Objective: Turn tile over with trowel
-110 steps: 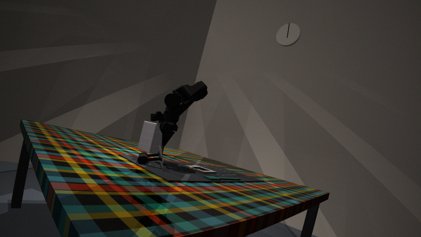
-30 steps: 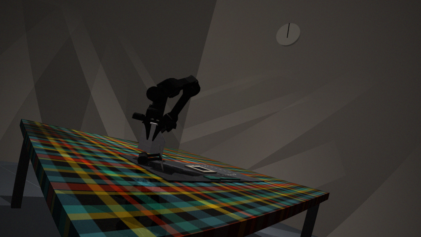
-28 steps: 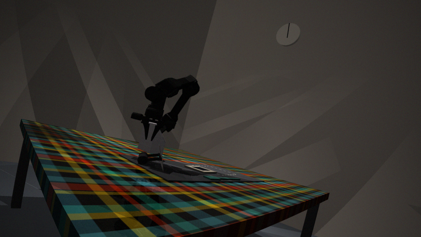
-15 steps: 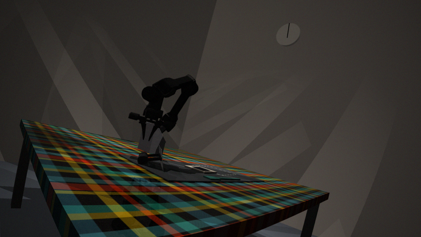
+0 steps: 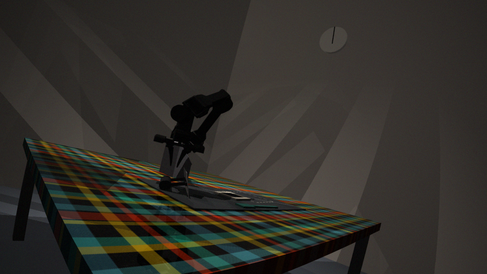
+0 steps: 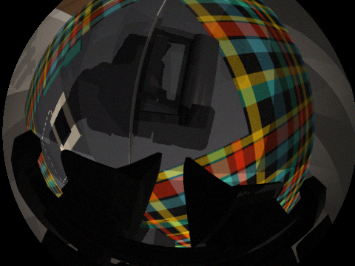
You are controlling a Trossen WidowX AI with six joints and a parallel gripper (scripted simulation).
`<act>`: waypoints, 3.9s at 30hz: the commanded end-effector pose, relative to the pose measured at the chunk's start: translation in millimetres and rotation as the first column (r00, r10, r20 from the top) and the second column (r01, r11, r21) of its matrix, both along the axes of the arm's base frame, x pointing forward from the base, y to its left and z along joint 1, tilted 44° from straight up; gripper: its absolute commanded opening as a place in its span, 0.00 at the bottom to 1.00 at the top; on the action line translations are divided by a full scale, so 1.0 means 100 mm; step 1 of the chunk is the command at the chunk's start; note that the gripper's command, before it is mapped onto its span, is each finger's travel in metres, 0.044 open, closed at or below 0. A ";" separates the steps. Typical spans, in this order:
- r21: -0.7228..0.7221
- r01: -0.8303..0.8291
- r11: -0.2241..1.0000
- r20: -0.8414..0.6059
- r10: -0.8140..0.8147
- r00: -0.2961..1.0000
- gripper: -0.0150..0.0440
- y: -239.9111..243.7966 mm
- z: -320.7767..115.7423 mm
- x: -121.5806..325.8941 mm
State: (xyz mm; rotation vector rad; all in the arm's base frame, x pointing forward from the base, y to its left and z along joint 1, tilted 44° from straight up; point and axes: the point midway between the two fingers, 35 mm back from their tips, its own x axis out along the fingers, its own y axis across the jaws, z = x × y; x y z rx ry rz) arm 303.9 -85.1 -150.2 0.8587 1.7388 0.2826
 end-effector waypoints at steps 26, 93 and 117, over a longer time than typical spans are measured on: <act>0.010 -0.009 1.000 0.005 0.009 1.000 0.42 0.39 0.21 0.17; 0.007 -0.010 1.000 0.005 0.010 1.000 0.42 0.03 0.17 0.05; 0.007 0.000 1.000 0.004 -0.001 1.000 0.42 0.02 0.18 0.05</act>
